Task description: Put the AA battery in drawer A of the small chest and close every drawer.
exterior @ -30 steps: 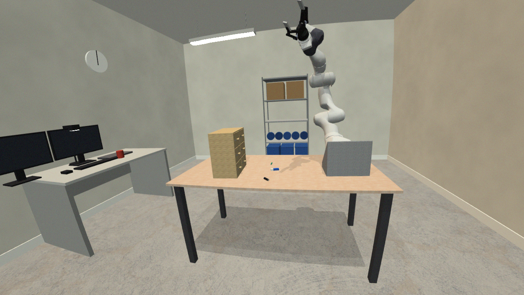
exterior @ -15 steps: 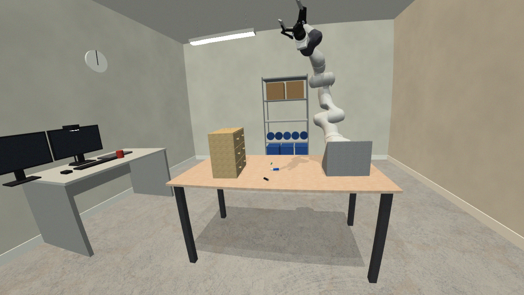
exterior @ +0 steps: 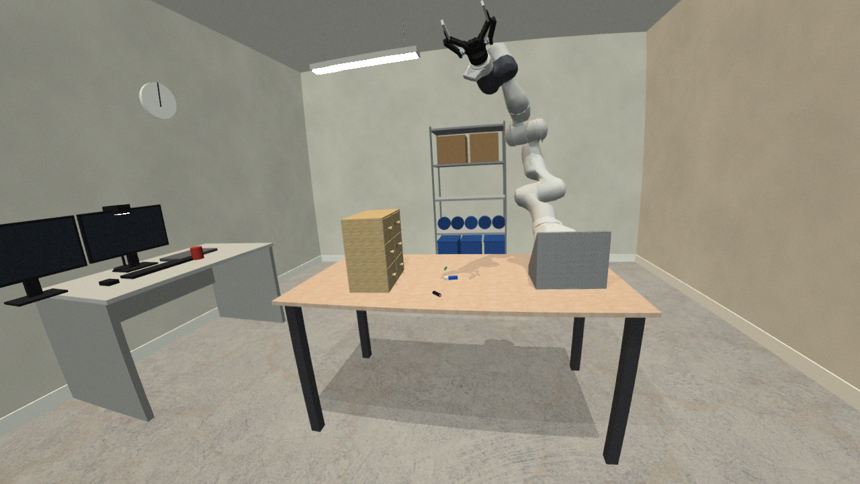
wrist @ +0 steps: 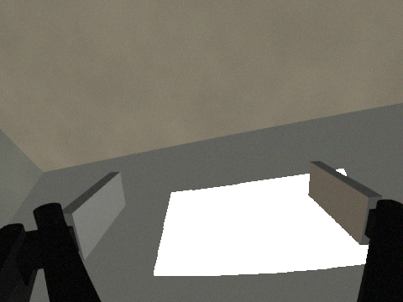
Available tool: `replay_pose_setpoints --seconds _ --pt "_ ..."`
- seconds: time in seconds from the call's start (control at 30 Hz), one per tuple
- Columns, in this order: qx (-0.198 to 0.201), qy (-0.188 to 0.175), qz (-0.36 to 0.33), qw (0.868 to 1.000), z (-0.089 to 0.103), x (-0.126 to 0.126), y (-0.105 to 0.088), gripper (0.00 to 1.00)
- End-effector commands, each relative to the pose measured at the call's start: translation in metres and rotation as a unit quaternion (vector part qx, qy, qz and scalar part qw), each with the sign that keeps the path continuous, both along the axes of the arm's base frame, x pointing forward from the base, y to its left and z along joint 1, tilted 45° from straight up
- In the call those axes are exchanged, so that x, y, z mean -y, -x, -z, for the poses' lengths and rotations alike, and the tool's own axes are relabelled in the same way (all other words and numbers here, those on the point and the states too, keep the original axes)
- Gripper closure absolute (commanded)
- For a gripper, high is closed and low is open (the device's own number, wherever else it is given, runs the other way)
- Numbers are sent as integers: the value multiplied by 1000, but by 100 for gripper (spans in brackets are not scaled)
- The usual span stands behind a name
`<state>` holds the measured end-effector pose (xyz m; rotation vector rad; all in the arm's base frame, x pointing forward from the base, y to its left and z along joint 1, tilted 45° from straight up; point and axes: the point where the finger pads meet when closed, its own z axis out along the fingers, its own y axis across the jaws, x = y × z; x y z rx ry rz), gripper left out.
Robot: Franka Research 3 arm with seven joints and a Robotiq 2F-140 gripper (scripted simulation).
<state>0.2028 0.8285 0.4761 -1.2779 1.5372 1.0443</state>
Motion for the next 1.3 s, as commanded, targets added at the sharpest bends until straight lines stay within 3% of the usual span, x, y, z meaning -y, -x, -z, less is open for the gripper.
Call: replay_pose_setpoints --seconds 0.0,0.13,0.17,0.2,0.43,0.47,0.5,0.73,0.77,0.83,0.87,1.03,1.07,1.13,1.27 --pt "105 -2 -67 992 -7 -5 3 0" --pt "105 -2 -67 992 -7 -5 3 0" --pt "173 7 -105 979 -6 -4 1 0" --pt "189 8 -115 975 -6 -4 1 0" --pt "195 8 -118 974 -6 -4 1 0" --pt "266 21 -163 950 0 -1 -1 0" --pt "282 22 -172 944 0 -1 -1 0" --pt "287 22 -175 942 0 -1 -1 0" --pt "352 37 -221 909 12 7 -2 0" --pt "352 37 -221 909 12 7 -2 0" --pt "376 38 -236 895 12 7 -2 0" --pt "376 38 -236 895 12 7 -2 0" --pt "431 54 -282 856 30 19 -3 0" --pt "455 56 -299 837 30 19 -3 0" --pt "455 56 -299 837 30 19 -3 0"
